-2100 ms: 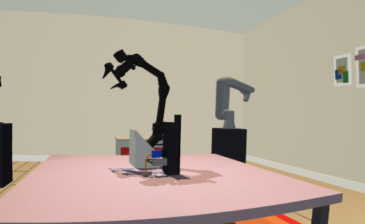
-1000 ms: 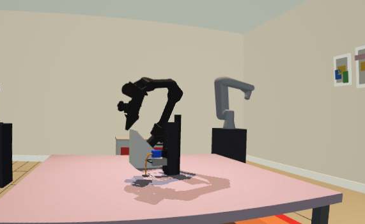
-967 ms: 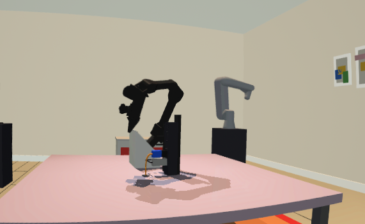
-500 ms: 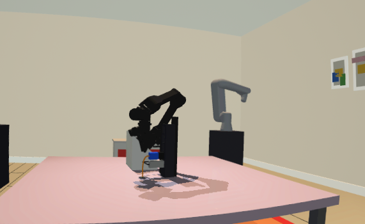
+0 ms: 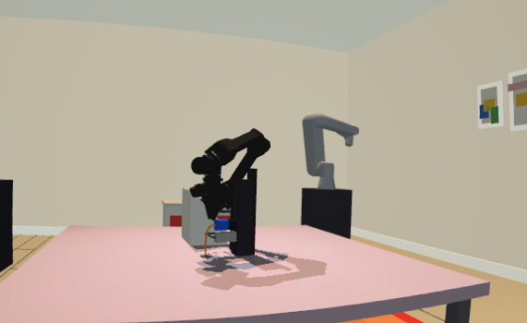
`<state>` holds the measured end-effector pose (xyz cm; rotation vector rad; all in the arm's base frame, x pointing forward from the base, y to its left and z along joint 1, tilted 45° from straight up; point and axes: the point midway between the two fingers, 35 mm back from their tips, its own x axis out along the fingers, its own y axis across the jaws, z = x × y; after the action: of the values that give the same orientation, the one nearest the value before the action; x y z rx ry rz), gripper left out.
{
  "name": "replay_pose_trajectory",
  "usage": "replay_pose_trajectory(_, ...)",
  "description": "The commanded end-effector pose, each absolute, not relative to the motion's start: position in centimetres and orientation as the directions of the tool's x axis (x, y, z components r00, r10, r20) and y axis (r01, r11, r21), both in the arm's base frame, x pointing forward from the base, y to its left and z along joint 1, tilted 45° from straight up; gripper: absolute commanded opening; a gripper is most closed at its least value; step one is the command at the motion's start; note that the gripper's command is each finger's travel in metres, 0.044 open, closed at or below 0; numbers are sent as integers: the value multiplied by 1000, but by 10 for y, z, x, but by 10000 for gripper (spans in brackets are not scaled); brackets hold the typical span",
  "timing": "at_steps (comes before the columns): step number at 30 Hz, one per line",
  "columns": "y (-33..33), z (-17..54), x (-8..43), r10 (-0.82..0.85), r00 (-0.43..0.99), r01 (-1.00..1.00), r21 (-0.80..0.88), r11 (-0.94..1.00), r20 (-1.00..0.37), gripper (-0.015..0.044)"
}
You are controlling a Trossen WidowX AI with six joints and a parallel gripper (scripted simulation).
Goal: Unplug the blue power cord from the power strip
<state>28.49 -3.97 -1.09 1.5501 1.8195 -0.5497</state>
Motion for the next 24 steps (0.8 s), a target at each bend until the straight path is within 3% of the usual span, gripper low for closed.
replay_pose_trajectory(1,-32,-6,282,694,-68,974,102,201,-717,160)
replay_pose_trajectory(24,-17,4,277,695,-68,974,102,201,-716,160)
